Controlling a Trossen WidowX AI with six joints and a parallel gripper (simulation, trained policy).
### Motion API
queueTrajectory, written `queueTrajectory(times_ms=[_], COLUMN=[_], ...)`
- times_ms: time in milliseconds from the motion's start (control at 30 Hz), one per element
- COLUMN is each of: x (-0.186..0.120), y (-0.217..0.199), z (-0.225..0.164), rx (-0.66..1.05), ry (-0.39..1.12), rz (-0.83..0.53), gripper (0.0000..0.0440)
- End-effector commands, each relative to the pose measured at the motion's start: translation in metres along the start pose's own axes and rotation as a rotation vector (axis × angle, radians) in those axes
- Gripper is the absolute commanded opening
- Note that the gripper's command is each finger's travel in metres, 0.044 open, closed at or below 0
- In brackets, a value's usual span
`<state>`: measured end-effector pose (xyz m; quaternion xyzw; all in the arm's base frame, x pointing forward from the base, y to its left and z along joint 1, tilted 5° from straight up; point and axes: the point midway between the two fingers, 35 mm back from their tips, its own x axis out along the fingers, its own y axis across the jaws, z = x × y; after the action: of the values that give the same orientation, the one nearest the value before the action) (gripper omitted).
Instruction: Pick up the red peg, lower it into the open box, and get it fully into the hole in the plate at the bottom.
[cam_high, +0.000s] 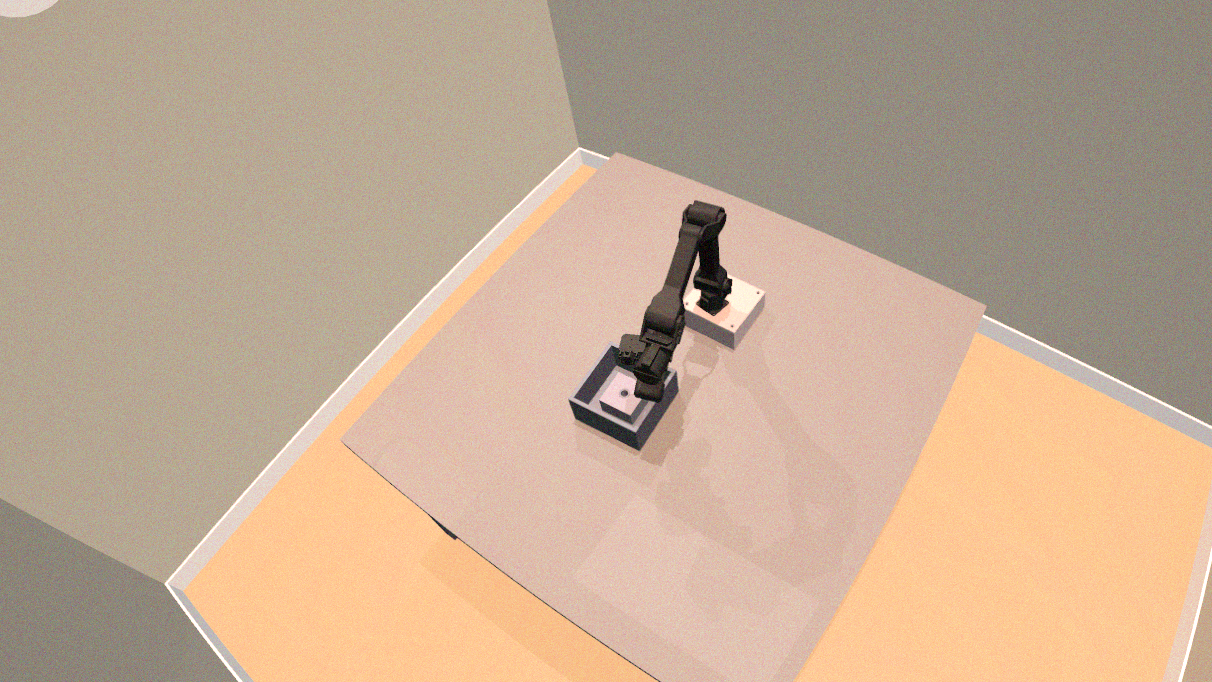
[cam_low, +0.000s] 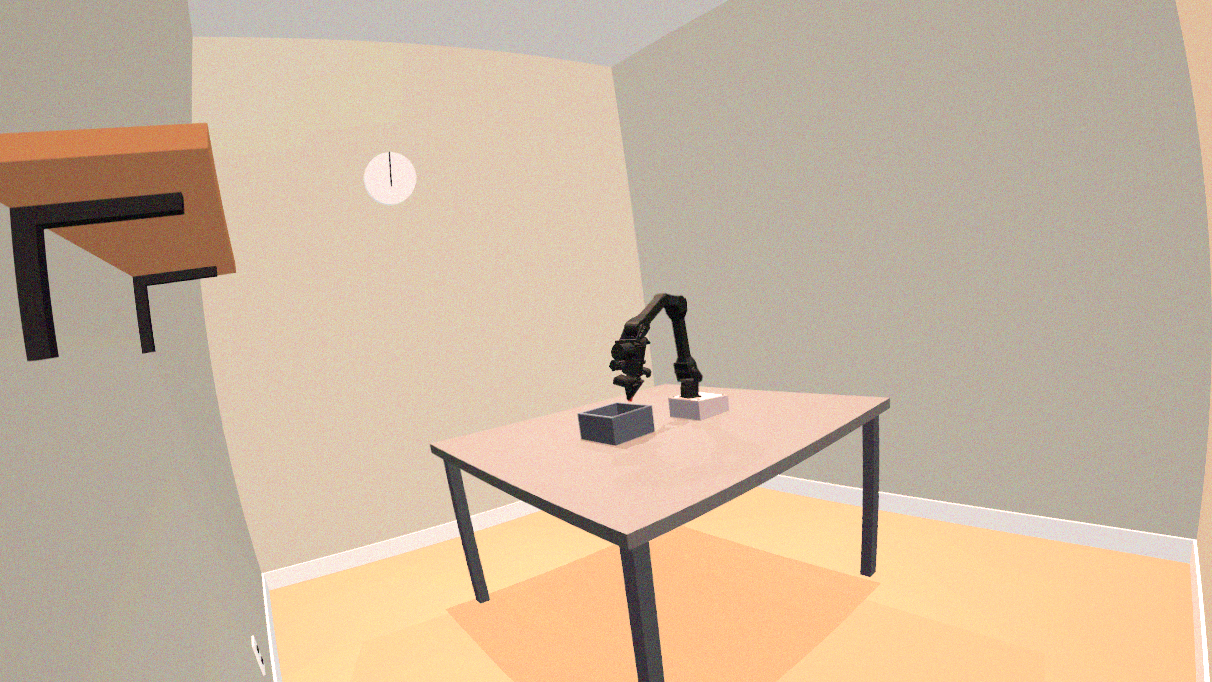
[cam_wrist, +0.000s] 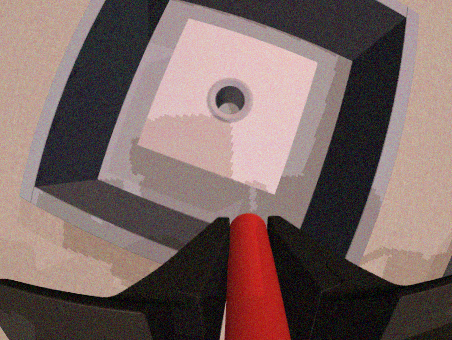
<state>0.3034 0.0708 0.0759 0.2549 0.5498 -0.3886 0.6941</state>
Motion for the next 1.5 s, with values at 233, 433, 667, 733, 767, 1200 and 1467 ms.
queueTrajectory(times_ms=[233, 433, 667, 733, 767, 1200, 1467], x=[0.03, 0.05, 0.075, 0.082, 0.085, 0.085, 0.075], y=[0.003, 0.003, 0.001, 0.001, 0.001, 0.022, 0.049], z=[0.045, 0.054, 0.049, 0.047, 0.046, 0.074, 0.094], rx=[-0.013, -0.055, -0.12, -0.135, -0.14, -0.143, -0.14], ry=[0.022, 0.06, 0.121, 0.138, 0.145, 0.188, 0.217], rz=[0.007, 0.019, 0.019, 0.019, 0.019, 0.062, 0.13], gripper=[0.0, 0.0, 0.0048, 0.0097, 0.0122, 0.0354, 0.044])
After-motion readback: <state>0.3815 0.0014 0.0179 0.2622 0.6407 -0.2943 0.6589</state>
